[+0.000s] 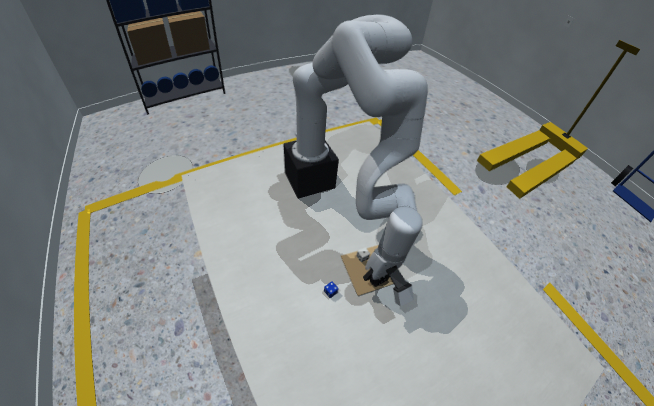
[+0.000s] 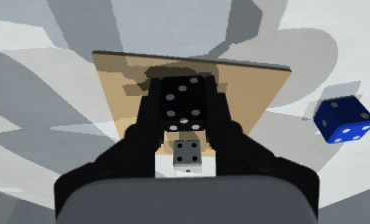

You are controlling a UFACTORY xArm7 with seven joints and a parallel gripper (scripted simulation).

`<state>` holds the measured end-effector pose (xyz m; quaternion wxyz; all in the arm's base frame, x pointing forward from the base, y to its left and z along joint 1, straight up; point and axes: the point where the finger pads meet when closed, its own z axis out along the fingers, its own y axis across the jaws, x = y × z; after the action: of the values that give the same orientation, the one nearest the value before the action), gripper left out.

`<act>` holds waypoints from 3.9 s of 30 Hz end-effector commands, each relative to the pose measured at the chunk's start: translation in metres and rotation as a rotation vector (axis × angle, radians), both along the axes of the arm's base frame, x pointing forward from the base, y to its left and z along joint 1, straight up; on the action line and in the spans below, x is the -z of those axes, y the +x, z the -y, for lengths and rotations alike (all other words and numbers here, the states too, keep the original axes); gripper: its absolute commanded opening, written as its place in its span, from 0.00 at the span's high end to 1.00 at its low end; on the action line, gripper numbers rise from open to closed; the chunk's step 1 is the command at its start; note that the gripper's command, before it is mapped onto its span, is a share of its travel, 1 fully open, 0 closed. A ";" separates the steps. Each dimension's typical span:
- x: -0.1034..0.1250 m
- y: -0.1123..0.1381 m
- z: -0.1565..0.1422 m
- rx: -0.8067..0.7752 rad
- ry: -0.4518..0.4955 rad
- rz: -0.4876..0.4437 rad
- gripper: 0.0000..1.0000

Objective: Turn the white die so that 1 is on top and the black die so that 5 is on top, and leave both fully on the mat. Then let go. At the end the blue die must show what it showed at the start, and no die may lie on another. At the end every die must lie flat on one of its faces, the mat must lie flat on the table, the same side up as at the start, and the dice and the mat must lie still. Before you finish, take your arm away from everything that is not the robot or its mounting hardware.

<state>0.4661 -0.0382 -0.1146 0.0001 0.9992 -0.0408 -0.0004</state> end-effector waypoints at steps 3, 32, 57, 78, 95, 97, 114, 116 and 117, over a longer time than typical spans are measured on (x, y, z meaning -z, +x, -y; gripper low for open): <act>-0.001 0.002 0.000 0.000 0.000 0.004 0.65; -0.016 0.002 0.000 0.000 0.000 0.004 0.53; -0.091 0.002 0.000 0.000 0.000 0.004 0.00; -0.091 0.002 0.000 0.000 0.000 0.004 0.00; -0.140 0.001 0.000 0.000 0.000 0.004 0.00; -0.149 0.001 0.000 0.000 0.000 0.004 0.00; -0.174 0.001 0.000 0.000 0.000 0.004 0.00; -0.174 0.001 0.000 0.000 0.000 0.004 0.00; -0.174 0.001 0.000 0.000 0.000 0.004 0.00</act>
<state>0.4656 -0.0382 0.0571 0.0002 0.9992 -0.0408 -0.0009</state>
